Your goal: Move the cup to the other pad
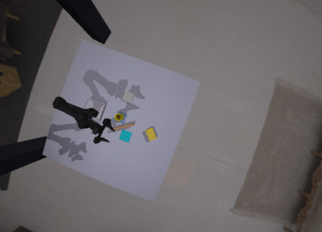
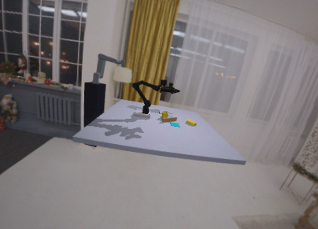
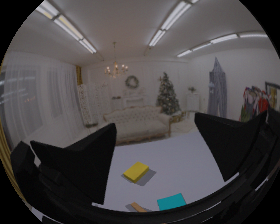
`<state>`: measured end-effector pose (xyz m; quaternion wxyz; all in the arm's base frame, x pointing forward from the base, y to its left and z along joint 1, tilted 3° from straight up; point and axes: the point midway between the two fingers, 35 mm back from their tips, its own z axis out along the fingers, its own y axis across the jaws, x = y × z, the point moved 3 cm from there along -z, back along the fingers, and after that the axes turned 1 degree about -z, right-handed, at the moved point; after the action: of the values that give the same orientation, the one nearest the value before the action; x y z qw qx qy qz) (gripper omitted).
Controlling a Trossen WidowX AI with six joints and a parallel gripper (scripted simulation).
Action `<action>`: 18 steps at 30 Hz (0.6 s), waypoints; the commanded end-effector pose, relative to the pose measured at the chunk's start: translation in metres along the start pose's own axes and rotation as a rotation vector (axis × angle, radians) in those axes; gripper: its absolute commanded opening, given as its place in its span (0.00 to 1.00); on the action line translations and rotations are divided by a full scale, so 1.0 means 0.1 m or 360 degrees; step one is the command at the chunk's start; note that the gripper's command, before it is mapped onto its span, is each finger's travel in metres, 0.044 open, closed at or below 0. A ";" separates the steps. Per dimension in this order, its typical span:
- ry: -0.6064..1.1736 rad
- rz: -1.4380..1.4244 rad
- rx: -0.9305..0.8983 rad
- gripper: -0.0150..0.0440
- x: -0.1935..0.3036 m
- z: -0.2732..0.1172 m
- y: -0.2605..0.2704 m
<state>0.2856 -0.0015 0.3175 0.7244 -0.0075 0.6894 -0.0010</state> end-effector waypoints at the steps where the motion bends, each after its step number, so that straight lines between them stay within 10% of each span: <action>1: 0.0023 0.0026 -0.0005 0.89 0.03 0.01 0.01; 9: 0.1048 0.1019 0.0135 0.54 1.07 0.08 0.40; 18: 0.1758 0.1563 0.0713 0.54 1.67 -0.28 0.71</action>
<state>0.2928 0.0434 0.2024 0.3923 0.2716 0.8550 0.2032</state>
